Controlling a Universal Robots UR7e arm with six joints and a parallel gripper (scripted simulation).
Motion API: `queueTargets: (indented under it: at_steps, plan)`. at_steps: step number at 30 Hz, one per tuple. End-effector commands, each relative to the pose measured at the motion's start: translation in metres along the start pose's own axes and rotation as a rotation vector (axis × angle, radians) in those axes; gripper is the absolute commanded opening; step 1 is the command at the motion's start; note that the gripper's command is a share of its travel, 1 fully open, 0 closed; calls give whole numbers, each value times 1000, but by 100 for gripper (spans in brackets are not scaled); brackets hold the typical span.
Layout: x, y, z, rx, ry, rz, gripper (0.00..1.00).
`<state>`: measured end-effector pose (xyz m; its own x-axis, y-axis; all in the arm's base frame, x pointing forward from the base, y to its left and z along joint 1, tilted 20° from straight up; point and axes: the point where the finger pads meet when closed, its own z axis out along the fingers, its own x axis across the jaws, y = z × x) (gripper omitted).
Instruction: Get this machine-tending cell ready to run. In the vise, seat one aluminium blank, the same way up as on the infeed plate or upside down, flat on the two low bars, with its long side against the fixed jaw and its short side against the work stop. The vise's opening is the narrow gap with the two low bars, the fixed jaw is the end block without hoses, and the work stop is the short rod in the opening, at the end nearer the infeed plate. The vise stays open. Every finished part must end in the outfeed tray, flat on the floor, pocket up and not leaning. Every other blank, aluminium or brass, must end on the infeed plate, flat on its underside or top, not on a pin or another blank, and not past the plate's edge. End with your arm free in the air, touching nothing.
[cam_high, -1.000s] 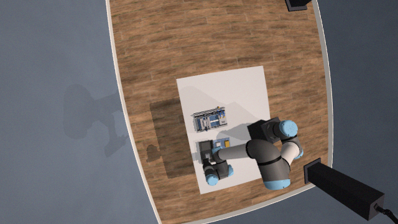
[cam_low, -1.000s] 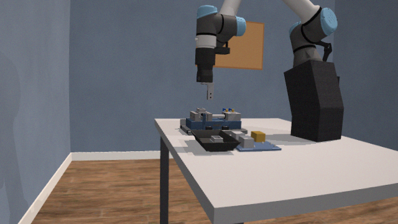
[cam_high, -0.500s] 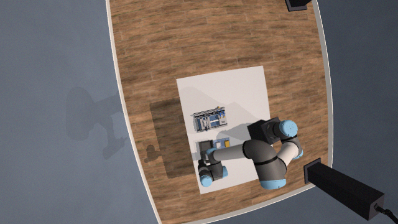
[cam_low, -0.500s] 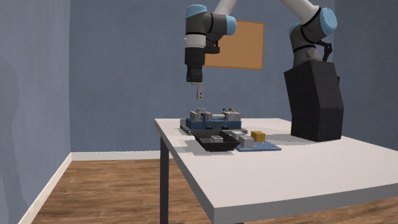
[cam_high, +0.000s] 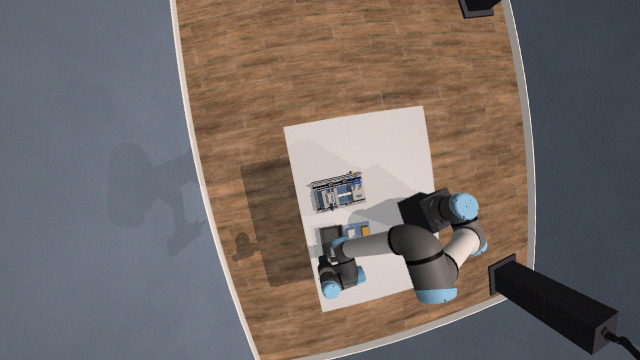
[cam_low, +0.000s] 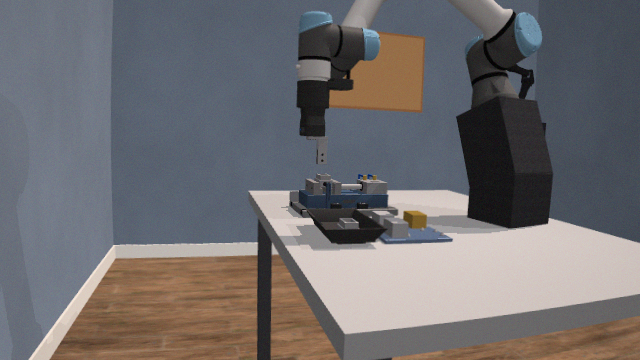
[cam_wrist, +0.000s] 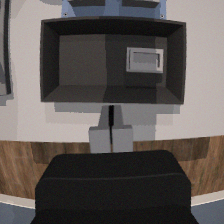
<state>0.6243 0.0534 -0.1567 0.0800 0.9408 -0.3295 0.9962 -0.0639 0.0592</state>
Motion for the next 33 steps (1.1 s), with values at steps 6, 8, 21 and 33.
queueTargets:
  at_steps: [6,8,21,33]
  plan:
    - [0,1,14,-2,0,0,0]
    - [0,1,18,-2,0,0,0]
    - [0,1,40,-2,0,0,0]
    - [0,2,52,-2,0,0,0]
